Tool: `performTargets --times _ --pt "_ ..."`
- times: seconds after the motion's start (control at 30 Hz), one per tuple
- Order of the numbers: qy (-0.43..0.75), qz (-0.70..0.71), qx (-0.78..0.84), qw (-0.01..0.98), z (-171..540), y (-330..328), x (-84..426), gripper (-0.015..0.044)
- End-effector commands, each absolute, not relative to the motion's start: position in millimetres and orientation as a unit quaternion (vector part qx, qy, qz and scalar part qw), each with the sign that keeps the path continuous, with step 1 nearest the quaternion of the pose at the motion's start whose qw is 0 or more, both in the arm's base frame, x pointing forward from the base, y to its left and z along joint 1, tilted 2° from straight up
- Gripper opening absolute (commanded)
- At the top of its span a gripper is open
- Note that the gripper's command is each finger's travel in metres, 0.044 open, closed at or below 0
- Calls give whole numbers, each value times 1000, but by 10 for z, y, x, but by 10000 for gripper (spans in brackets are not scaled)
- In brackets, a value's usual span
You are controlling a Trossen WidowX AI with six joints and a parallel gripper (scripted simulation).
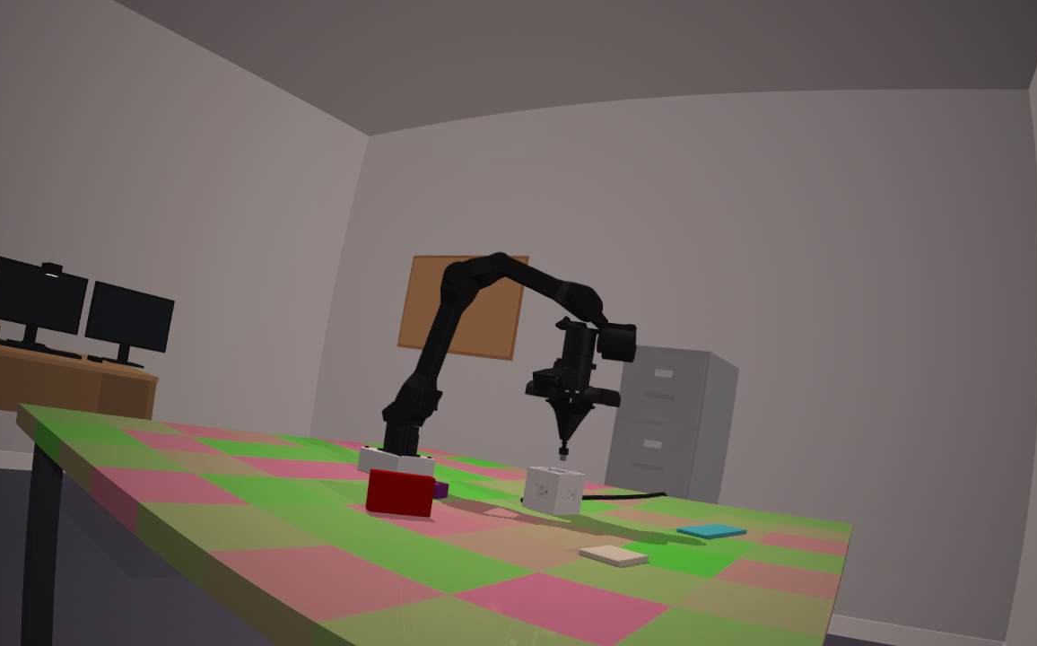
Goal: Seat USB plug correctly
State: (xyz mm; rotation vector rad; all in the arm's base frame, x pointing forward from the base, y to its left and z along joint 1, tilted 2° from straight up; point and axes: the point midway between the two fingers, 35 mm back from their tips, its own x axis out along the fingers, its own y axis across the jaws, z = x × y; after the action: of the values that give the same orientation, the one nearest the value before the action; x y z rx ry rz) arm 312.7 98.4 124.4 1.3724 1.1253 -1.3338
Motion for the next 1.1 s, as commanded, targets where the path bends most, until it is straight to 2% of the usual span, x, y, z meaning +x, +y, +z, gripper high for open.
performTargets --times 0.0,1.07 --pt "455 -538 551 448 1231 977 3128 0" --pt "454 -540 544 455 1193 957 3123 0"
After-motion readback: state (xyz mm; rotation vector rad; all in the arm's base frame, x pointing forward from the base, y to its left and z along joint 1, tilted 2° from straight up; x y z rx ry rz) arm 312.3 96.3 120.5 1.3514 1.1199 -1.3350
